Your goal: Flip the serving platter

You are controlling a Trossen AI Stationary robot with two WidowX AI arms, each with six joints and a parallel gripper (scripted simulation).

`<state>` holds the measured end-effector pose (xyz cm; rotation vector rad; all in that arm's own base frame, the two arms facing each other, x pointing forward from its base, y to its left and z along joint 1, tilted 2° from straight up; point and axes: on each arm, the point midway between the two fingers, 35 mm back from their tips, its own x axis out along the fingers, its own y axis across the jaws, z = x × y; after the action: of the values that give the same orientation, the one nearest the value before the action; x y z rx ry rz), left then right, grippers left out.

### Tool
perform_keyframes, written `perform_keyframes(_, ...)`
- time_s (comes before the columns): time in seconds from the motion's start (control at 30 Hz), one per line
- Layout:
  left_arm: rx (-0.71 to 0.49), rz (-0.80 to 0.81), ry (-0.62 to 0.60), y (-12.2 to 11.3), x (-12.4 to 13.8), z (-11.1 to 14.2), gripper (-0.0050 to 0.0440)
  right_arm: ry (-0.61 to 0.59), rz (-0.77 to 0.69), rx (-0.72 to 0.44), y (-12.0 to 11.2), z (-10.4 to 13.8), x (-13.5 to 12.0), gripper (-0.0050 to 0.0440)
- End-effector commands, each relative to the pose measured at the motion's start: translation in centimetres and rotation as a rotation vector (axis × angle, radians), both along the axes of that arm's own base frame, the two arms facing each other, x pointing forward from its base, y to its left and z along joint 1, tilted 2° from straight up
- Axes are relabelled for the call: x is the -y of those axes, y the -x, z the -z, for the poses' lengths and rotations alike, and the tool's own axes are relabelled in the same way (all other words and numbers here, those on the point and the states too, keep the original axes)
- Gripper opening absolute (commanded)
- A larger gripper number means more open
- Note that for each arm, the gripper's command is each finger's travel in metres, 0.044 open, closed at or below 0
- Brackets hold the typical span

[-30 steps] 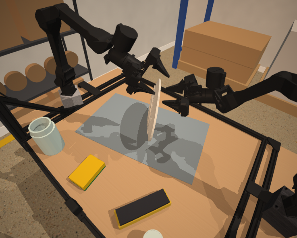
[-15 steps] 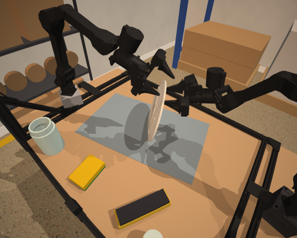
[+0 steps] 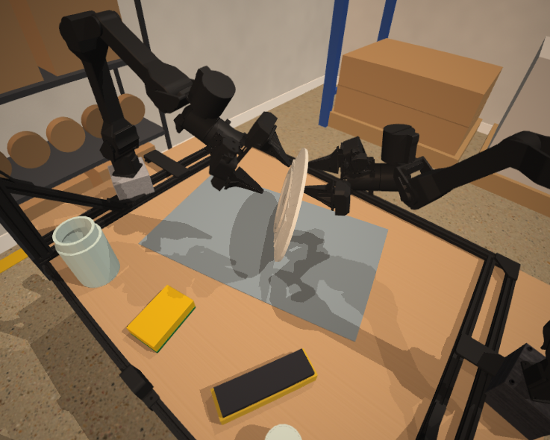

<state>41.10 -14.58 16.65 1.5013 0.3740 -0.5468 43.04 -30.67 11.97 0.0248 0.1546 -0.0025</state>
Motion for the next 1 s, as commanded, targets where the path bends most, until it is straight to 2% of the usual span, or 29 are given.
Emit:
perform_keyframes(0.0,-0.044,-0.002,0.008,5.7,0.5,2.4,0.0440,-0.004,0.000,0.002,-0.1,-0.1,0.0,0.0440)
perform_keyframes(0.13,-0.091,-0.001,0.004,11.1,0.2,5.5,0.0440,-0.004,0.000,0.002,-0.1,-0.1,0.0,0.0440)
perform_keyframes(0.2,-0.091,-0.001,0.004,11.1,0.2,5.5,0.0440,-0.004,0.000,0.002,-0.1,-0.1,0.0,0.0440)
perform_keyframes(0.4,-0.148,0.000,-0.019,18.5,-2.1,10.9,0.0440,-0.004,0.000,0.002,-0.1,-0.1,0.0,0.0440)
perform_keyframes(0.5,-0.153,0.001,-0.024,19.6,-2.6,11.8,0.0440,-0.004,0.000,-0.003,0.0,0.0,0.0,0.0440)
perform_keyframes(0.6,-0.163,0.003,-0.036,21.7,-3.8,13.8,0.0440,-0.004,-0.001,-0.028,0.9,0.3,0.0,0.0440)
perform_keyframes(0.97,-0.165,0.004,-0.039,22.2,-4.1,14.2,0.0440,-0.005,-0.004,-0.122,3.2,1.3,-0.1,0.0440)
